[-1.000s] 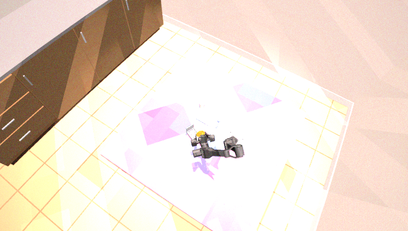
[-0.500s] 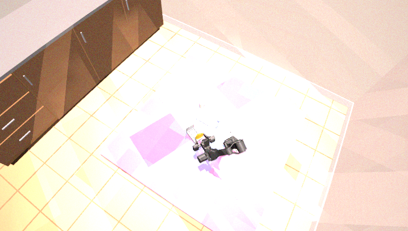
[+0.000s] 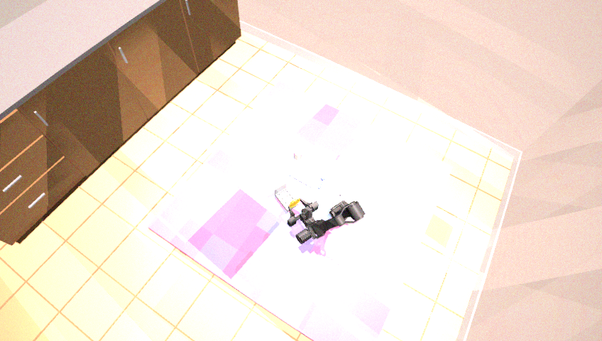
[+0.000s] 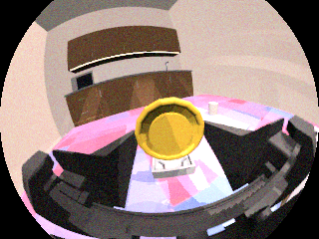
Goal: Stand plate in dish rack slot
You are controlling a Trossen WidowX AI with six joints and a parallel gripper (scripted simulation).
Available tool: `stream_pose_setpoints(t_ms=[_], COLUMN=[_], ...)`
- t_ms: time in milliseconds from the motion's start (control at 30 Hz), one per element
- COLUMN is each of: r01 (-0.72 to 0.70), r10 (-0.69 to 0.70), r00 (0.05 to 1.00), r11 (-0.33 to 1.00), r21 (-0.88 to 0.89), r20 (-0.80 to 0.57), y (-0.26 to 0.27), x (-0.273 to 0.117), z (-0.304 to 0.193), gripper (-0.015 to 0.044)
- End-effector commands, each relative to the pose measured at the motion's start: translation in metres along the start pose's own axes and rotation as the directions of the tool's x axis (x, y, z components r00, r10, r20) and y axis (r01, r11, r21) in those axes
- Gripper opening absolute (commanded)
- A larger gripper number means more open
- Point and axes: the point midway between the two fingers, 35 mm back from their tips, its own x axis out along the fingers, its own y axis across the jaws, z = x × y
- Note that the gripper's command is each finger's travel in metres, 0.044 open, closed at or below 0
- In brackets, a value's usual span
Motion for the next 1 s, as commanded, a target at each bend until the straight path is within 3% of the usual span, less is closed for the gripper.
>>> stream_pose_setpoints(t_ms=[0,967], r01=[0.001,-0.007], r10=[-0.001,0.007], r00=[1.0,1.0], r11=[1.0,1.0], r21=[-0.008,0.015], r20=[0.007,0.007], y=[-0.002,0.001], x=[0.001,0.033], z=[-0.001,-0.03], gripper=[0.0,0.0])
